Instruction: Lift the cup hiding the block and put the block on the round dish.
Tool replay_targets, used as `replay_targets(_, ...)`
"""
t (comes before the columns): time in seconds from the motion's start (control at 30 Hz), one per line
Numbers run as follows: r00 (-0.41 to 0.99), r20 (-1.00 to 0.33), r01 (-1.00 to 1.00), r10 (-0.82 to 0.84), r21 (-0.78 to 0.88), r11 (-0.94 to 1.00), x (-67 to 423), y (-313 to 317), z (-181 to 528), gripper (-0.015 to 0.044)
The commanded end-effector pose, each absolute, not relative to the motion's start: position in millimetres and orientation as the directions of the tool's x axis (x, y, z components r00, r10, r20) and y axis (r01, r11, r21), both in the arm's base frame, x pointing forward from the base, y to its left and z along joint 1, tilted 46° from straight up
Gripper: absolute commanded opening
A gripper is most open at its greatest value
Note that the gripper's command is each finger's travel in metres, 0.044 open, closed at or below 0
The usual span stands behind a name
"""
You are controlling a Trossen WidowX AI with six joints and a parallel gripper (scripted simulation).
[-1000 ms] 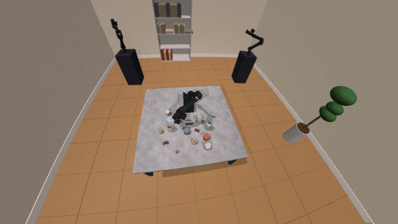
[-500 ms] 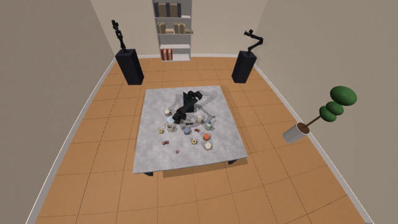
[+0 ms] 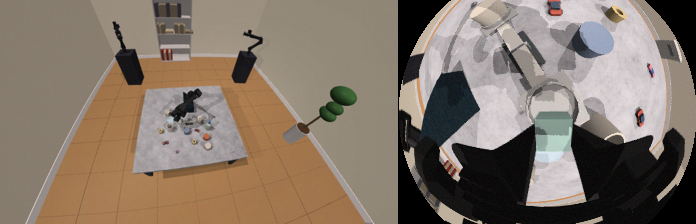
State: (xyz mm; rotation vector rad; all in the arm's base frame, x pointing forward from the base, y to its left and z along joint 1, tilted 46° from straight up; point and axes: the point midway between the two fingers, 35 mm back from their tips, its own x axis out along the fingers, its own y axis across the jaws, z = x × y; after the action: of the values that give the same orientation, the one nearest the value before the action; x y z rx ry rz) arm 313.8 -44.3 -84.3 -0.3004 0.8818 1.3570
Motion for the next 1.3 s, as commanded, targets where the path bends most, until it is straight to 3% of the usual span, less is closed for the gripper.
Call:
replay_targets(0.0,-0.024,-0.706,-0.933,0.708,0.270,0.237,317.2,-69.2,-60.1,0.0000)
replay_targets(0.2,-0.025,-0.706,-0.933,0.708,0.270,0.237,315.8,-73.8,-59.1,0.0000)
replay_targets(1.27,-0.024,-0.712,-0.933,0.702,0.268,0.240,253.2,-98.8,-201.3,0.0000)
